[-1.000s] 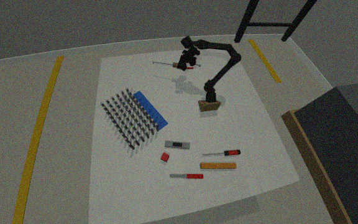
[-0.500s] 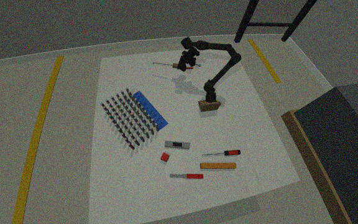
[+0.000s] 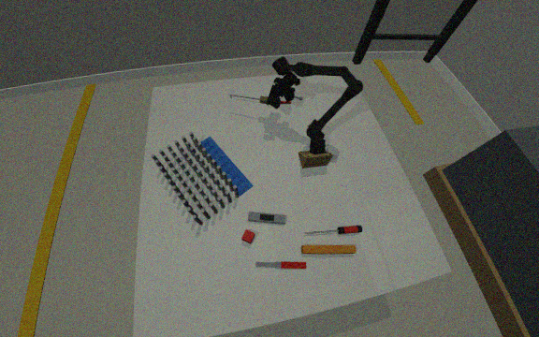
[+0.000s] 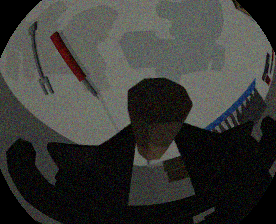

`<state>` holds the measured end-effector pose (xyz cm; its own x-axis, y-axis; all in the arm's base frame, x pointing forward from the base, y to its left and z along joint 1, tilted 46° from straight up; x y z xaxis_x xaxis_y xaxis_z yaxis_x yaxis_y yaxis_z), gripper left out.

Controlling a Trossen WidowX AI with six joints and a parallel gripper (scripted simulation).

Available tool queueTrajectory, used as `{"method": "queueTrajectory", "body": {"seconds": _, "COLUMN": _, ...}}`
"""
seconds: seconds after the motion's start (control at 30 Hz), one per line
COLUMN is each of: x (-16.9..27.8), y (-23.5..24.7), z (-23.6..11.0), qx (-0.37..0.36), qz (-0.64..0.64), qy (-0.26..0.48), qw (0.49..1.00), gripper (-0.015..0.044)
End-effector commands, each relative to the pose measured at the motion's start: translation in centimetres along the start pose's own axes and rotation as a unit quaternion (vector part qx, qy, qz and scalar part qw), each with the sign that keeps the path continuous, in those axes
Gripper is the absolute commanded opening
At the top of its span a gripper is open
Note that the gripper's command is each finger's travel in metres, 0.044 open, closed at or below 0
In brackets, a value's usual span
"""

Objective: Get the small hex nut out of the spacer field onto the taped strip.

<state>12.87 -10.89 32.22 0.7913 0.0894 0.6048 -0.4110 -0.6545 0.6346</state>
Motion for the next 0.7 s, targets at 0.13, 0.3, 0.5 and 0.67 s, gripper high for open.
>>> {"method": "queueTrajectory", "body": {"seconds": 0.13, "x": -0.14, "y": 0.02, "z": 0.29, "qx": 0.001, "qz": -0.001, "qy": 0.003, "qw": 1.0, "gripper": 0.0}}
{"method": "queueTrajectory", "body": {"seconds": 0.3, "x": -0.26, "y": 0.05, "z": 0.48, "qx": 0.001, "qz": -0.001, "qy": 0.003, "qw": 1.0, "gripper": 0.0}}
{"method": "queueTrajectory", "body": {"seconds": 0.5, "x": -0.4, "y": 0.08, "z": 0.71, "qx": 0.001, "qz": -0.001, "qy": 0.004, "qw": 1.0, "gripper": 0.0}}
{"method": "queueTrajectory", "body": {"seconds": 0.67, "x": -0.52, "y": 0.11, "z": 0.9, "qx": 0.001, "qz": -0.001, "qy": 0.004, "qw": 1.0, "gripper": 0.0}}
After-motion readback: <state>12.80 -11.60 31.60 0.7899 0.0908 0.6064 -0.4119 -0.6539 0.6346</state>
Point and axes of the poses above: the point midway between the two fingers, 35 mm back from their tips, its own z axis out along the fingers, its own y axis across the jaws, x = y × z, the point moved 9 cm from there along -z, back along the fingers, and after that the axes turned 1 degree about -z, right-handed, at the moved point
